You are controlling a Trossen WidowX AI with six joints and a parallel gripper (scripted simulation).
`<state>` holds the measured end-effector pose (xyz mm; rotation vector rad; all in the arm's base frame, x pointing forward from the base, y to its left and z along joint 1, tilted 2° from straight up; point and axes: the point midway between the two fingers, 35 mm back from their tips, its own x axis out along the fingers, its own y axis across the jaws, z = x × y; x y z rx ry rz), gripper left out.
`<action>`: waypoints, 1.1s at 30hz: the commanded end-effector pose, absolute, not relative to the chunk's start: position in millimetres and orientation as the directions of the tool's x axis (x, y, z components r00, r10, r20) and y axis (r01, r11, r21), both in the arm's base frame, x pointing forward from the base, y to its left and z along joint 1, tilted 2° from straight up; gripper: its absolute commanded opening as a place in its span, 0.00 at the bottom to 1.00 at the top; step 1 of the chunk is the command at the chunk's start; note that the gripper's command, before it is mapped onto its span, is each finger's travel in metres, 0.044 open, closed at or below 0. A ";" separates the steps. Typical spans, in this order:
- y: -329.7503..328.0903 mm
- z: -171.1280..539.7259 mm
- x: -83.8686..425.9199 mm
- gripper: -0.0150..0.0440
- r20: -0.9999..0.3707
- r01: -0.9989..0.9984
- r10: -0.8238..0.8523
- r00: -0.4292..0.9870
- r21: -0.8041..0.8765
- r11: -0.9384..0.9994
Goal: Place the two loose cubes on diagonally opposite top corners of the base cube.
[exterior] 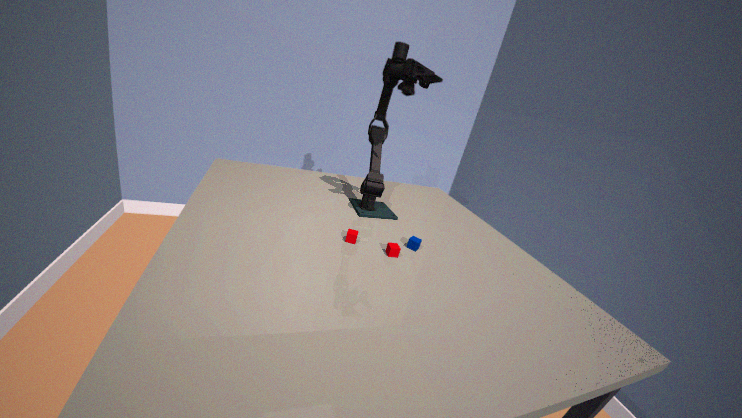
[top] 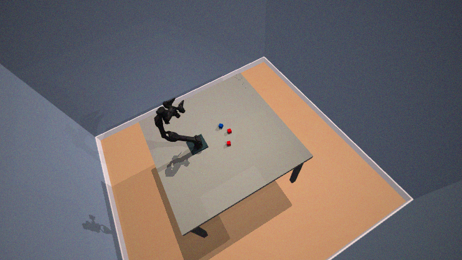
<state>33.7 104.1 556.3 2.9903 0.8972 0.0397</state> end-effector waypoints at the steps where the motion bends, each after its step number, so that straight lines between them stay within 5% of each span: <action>1: 103.7 556.2 34.8 0.89 0.017 0.549 0.550 0.835 0.031 -0.835; 6: 91.5 551.2 66.8 0.70 -0.033 0.515 0.519 0.854 0.188 -0.836; 21: 54.3 508.7 174.4 0.70 -0.261 0.460 0.414 0.872 0.727 -0.510; 33: 31.7 456.9 240.8 0.70 -0.459 0.476 0.342 0.820 0.879 0.038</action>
